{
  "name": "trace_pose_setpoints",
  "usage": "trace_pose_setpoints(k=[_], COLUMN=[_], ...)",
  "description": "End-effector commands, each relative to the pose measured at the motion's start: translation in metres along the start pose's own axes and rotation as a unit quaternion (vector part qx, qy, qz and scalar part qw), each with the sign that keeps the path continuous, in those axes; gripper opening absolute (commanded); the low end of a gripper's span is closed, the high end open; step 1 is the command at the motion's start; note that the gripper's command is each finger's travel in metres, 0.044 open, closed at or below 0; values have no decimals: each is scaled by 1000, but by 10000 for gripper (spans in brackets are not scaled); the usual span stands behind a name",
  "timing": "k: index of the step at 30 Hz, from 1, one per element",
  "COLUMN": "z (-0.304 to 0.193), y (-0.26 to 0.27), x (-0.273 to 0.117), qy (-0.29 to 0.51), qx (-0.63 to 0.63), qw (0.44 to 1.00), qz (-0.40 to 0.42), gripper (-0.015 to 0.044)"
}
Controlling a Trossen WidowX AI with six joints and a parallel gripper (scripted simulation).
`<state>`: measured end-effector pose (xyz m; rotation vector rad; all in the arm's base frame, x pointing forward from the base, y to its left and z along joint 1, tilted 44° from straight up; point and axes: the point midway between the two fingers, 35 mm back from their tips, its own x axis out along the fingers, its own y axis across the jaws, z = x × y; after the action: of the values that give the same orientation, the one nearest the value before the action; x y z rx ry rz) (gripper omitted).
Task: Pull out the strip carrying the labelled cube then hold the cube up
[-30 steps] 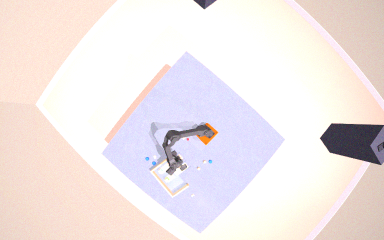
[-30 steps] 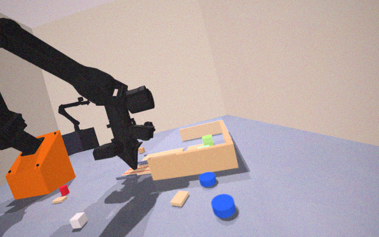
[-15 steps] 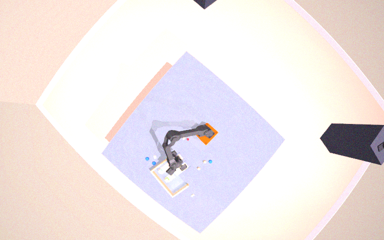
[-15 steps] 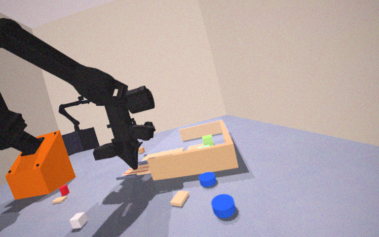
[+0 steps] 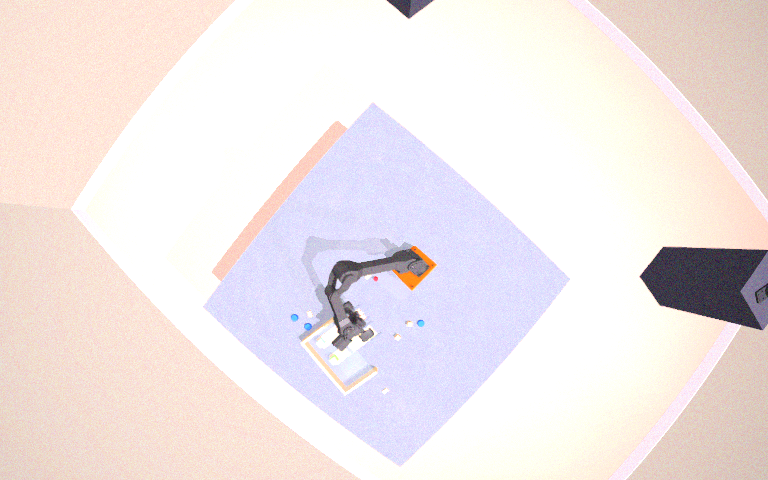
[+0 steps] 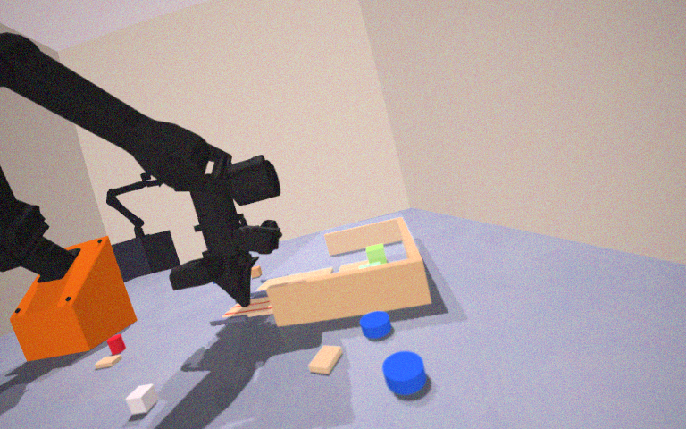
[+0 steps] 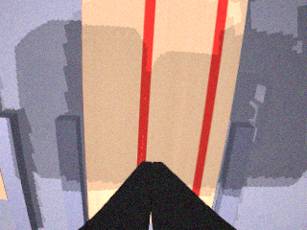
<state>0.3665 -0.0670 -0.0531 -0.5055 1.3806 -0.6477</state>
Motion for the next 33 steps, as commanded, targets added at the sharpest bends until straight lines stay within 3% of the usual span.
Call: trace_pose_setpoints(k=[1,33], z=[0,-45], y=[-1,0], x=[4,5], qy=[2,3], qx=[-1,-1], qw=[1000,1000], qz=[-2,-2], gripper=[0,0])
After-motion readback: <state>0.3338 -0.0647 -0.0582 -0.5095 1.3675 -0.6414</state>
